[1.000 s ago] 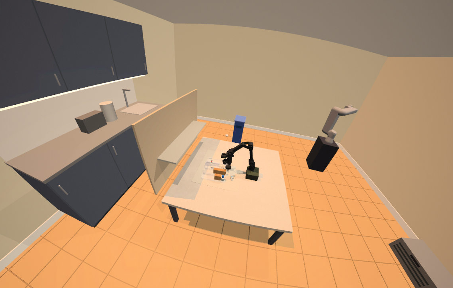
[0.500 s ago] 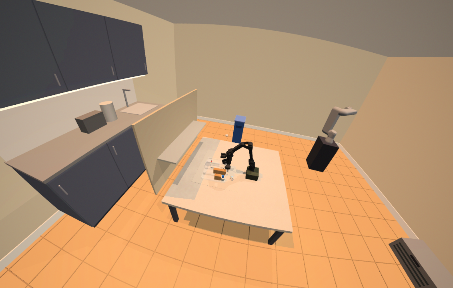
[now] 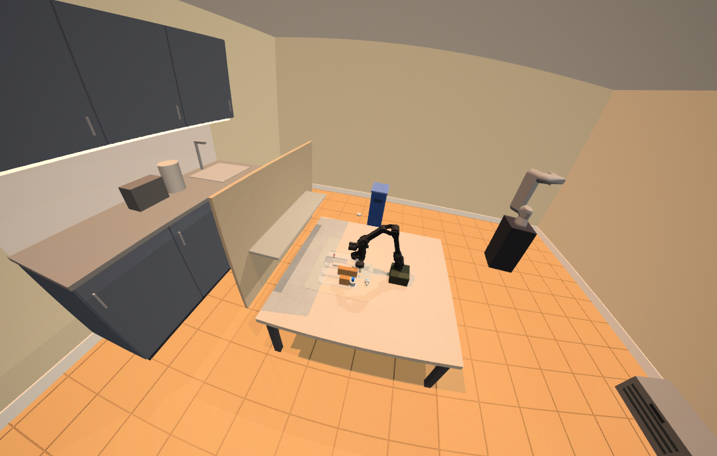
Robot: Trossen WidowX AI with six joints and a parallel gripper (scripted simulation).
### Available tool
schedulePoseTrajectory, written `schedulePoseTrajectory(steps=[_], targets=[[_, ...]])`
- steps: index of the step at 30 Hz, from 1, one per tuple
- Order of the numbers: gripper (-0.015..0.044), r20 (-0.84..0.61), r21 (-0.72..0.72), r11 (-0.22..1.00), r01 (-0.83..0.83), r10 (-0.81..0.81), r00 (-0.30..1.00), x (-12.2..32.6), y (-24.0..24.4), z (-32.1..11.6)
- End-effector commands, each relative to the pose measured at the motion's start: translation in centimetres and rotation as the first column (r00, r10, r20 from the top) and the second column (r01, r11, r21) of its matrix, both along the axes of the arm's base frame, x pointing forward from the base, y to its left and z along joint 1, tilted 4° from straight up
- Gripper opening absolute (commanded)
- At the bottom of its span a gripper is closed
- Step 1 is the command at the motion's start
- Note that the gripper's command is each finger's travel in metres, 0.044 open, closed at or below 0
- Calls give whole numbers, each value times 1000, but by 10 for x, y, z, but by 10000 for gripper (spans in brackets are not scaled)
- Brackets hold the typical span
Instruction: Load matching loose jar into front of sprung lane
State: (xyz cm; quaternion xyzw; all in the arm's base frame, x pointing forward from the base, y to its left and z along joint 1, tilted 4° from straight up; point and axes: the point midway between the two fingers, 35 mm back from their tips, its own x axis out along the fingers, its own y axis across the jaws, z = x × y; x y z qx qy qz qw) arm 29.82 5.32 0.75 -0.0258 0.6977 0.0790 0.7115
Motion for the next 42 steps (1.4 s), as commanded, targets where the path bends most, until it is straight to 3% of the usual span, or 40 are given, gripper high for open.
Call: schedulePoseTrajectory(steps=[1, 42], targets=[[0, 27, 2, 1000, 4, -4, 1000, 9, 1, 3], [0, 29, 2, 1000, 4, -4, 1000, 25, 3, 7]])
